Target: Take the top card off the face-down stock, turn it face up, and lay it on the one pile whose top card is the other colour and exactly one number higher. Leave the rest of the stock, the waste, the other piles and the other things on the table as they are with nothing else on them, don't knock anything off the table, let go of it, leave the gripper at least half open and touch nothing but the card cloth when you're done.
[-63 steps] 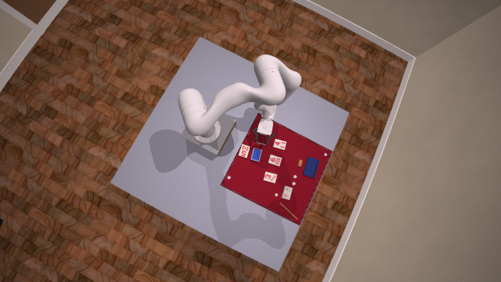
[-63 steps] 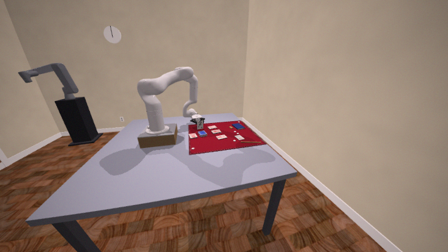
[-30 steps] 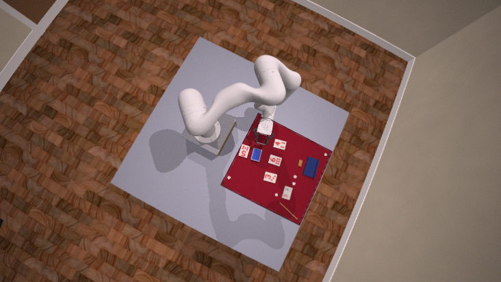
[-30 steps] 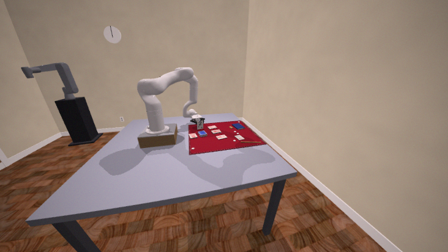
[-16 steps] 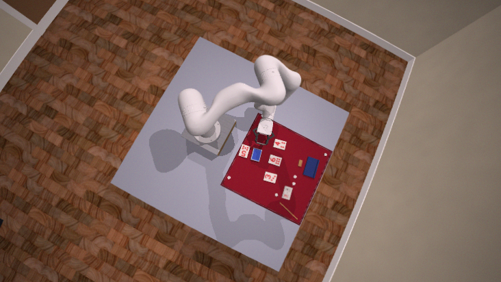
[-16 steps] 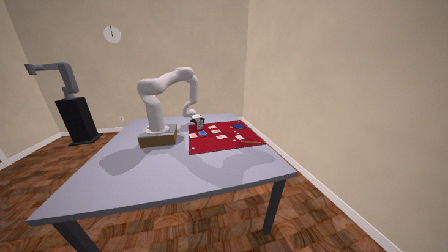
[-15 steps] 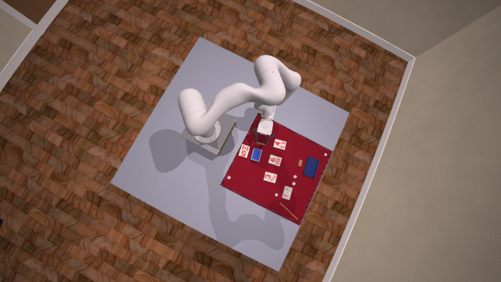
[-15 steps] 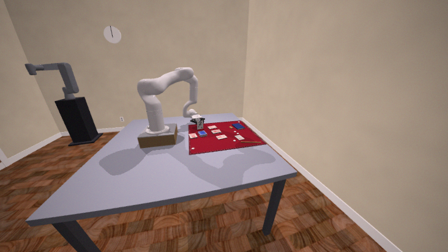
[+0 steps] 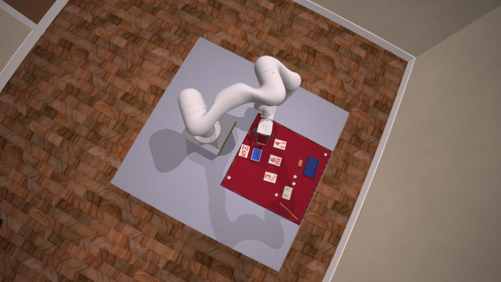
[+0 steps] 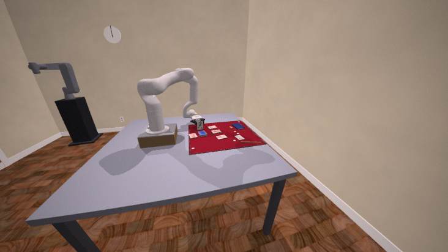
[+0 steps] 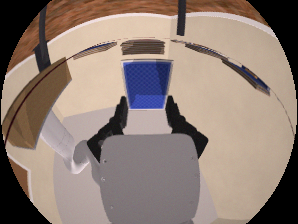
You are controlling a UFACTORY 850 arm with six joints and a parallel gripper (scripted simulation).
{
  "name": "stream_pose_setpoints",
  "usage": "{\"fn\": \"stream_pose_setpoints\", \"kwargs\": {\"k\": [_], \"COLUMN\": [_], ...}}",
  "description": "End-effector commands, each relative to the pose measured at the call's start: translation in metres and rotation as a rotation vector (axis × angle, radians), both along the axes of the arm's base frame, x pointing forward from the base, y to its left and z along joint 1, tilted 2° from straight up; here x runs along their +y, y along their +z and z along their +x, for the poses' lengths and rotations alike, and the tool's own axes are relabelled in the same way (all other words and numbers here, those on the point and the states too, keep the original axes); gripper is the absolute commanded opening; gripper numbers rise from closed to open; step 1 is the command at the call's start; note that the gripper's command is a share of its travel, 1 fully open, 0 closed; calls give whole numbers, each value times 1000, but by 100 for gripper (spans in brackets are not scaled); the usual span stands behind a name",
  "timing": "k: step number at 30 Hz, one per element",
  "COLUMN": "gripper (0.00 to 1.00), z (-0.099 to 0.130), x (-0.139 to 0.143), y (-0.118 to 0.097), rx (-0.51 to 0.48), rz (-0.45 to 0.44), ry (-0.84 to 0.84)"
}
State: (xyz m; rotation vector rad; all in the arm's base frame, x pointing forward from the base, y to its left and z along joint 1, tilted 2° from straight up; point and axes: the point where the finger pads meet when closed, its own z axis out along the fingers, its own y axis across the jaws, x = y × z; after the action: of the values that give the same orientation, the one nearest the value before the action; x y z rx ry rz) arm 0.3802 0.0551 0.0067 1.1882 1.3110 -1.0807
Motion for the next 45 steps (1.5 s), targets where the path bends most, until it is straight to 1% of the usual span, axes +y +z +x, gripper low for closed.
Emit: {"fn": "stream_pose_setpoints", "kwargs": {"k": [1,19,45], "gripper": [72,72,72], "z": [0,1,1], "x": [0,-2,-2], "y": [-4,-18,-19], "rx": [-1,-1,-1], "rz": [0,0,0], "ry": [0,0,0]}}
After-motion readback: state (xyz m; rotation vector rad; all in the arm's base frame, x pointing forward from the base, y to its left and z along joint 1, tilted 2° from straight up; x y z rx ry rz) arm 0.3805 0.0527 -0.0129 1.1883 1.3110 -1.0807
